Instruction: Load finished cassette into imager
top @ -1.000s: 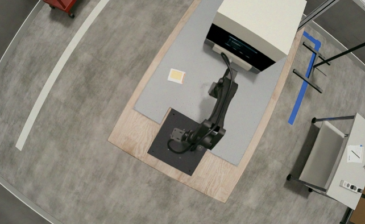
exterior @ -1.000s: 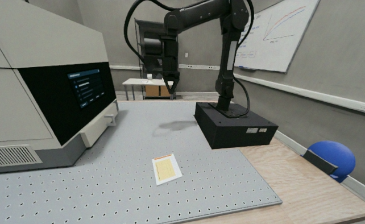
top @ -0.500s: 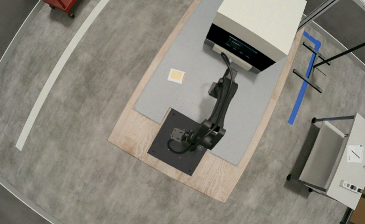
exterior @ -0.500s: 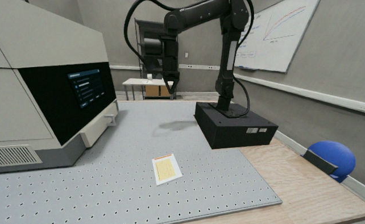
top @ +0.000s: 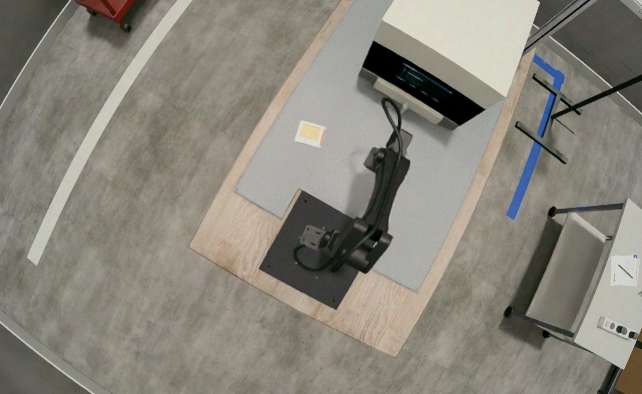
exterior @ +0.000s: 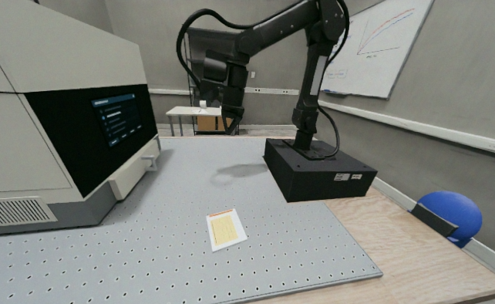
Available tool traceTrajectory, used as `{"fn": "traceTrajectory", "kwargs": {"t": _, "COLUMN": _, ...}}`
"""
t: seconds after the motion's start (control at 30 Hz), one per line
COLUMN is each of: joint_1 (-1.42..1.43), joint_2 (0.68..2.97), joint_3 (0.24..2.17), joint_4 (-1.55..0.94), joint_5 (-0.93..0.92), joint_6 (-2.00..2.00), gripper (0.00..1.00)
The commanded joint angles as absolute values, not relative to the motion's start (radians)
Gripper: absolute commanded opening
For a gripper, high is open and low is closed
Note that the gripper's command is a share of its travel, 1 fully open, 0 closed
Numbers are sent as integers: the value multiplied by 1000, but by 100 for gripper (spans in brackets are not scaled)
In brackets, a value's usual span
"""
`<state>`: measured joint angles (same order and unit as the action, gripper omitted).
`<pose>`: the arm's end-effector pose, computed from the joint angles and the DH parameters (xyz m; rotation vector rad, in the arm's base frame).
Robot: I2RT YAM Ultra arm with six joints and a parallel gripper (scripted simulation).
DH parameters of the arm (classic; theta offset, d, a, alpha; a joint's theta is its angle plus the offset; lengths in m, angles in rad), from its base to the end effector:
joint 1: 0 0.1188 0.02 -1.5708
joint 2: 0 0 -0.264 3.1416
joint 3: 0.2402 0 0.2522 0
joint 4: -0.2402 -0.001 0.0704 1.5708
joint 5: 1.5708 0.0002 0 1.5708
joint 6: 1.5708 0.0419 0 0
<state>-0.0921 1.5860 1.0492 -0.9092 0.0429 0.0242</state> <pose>0.2777 -0.0265 0.1976 0.1794 3.0122 -0.0711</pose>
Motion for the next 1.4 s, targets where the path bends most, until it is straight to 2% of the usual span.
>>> {"fn": "traceTrajectory", "kwargs": {"t": 0.0, "joint_1": -92, "joint_2": 1539, "joint_3": 1000, "joint_4": -712, "joint_5": 51, "joint_6": 9, "gripper": 35}}
{"fn": "traceTrajectory", "kwargs": {"t": 0.4, "joint_1": -107, "joint_2": 1565, "joint_3": 721, "joint_4": -88, "joint_5": 40, "joint_6": -17, "gripper": 35}}
{"fn": "traceTrajectory", "kwargs": {"t": 0.57, "joint_1": -112, "joint_2": 1637, "joint_3": 700, "joint_4": 63, "joint_5": 33, "joint_6": -24, "gripper": 35}}
{"fn": "traceTrajectory", "kwargs": {"t": 0.87, "joint_1": -119, "joint_2": 1844, "joint_3": 850, "joint_4": 190, "joint_5": 25, "joint_6": -30, "gripper": 35}}
{"fn": "traceTrajectory", "kwargs": {"t": 1.37, "joint_1": -124, "joint_2": 2110, "joint_3": 1095, "joint_4": 207, "joint_5": 21, "joint_6": -34, "gripper": 35}}
